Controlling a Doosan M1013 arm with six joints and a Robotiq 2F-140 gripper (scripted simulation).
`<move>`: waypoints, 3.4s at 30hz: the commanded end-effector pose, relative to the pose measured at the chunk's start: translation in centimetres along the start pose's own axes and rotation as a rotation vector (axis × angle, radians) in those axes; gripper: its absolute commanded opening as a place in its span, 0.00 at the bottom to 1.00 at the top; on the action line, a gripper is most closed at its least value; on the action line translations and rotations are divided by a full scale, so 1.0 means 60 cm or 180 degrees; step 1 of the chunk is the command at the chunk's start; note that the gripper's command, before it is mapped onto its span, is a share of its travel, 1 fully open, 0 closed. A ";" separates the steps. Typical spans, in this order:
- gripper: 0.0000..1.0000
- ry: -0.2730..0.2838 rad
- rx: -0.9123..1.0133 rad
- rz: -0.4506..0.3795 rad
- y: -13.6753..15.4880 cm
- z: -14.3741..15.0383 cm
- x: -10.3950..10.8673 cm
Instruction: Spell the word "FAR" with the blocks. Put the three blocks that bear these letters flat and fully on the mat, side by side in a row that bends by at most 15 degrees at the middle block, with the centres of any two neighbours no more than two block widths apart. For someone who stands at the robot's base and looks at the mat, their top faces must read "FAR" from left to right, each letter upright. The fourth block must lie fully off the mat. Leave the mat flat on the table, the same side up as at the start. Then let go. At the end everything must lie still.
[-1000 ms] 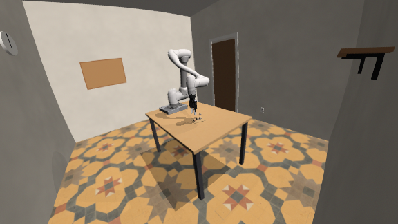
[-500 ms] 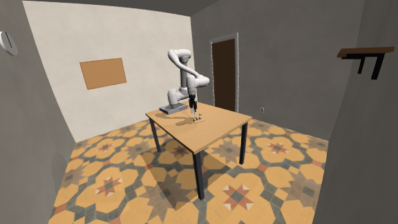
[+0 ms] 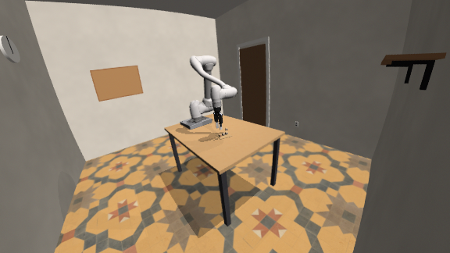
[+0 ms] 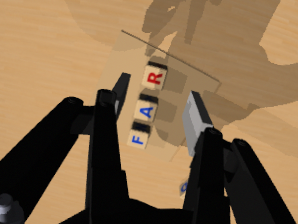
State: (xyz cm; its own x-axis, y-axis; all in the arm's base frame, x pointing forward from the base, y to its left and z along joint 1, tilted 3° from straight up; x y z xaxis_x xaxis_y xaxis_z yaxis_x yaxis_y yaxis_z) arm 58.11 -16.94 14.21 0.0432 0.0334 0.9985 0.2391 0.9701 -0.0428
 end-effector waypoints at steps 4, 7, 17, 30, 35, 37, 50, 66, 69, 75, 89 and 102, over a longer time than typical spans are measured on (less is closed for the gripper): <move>0.37 -0.0008 0.0011 -0.0007 0.002 -0.005 -0.012; 0.37 -0.0008 0.0011 -0.0007 0.002 -0.005 -0.014; 0.37 -0.0008 0.0011 -0.0007 0.002 -0.005 -0.038; 0.37 -0.0008 0.0011 -0.0007 0.002 -0.005 -0.066; 0.37 -0.0008 0.0011 -0.0007 0.002 -0.005 -0.076; 0.37 -0.0008 0.0011 -0.0007 0.002 -0.005 -0.079; 0.37 -0.0008 0.0011 -0.0007 0.002 -0.006 -0.086; 0.37 -0.0008 0.0011 -0.0007 0.002 -0.006 -0.086; 0.37 -0.0008 0.0011 -0.0007 0.002 -0.006 -0.086; 0.37 -0.0008 0.0011 -0.0007 0.002 -0.006 -0.086; 0.37 -0.0008 0.0011 -0.0007 0.002 -0.006 -0.086; 0.37 -0.0008 0.0011 -0.0007 0.002 -0.006 -0.086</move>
State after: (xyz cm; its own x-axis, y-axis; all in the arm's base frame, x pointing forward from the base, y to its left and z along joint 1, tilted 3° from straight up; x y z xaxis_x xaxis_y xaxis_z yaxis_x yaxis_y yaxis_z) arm 58.52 -16.99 9.58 0.0343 0.0325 0.9989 0.2357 0.9710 -0.0397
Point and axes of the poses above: the point where the finger pads meet when closed, its own x axis back along the fingers, its own z axis across the jaws, y = z × x, the point moved 9 cm from there along x, back along the fingers, and after that the axes turned 1 degree about -x, right-handed, at the moved point
